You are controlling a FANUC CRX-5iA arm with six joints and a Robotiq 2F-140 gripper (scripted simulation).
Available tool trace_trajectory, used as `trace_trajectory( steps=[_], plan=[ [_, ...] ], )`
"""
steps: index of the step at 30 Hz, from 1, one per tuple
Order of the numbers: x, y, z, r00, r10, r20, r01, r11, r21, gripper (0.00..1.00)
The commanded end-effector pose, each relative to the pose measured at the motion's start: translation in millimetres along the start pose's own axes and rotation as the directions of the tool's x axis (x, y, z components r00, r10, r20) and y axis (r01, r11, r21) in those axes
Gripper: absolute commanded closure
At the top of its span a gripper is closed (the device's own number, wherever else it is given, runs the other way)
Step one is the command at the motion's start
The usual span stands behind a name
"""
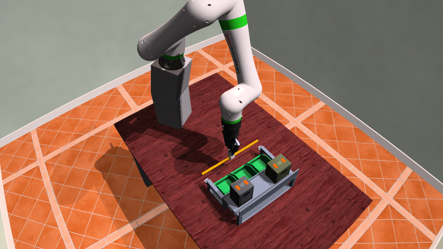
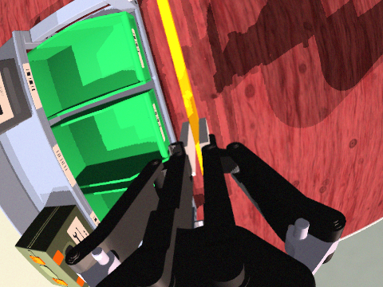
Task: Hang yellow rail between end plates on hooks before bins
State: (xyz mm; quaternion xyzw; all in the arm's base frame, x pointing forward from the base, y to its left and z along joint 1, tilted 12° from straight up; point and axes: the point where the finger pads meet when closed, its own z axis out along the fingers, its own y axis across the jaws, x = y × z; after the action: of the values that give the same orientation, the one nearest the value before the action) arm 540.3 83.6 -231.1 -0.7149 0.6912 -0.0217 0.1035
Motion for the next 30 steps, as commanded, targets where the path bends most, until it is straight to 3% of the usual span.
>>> trace_trajectory(
  steps=[1,30],
  plan=[
    [0,0,0,1.0,0.0,0.0,0.0,1.0,0.0,1.0],
    [0,-11,5,1.0,0.0,0.0,0.0,1.0,0.0,1.0]
  ],
)
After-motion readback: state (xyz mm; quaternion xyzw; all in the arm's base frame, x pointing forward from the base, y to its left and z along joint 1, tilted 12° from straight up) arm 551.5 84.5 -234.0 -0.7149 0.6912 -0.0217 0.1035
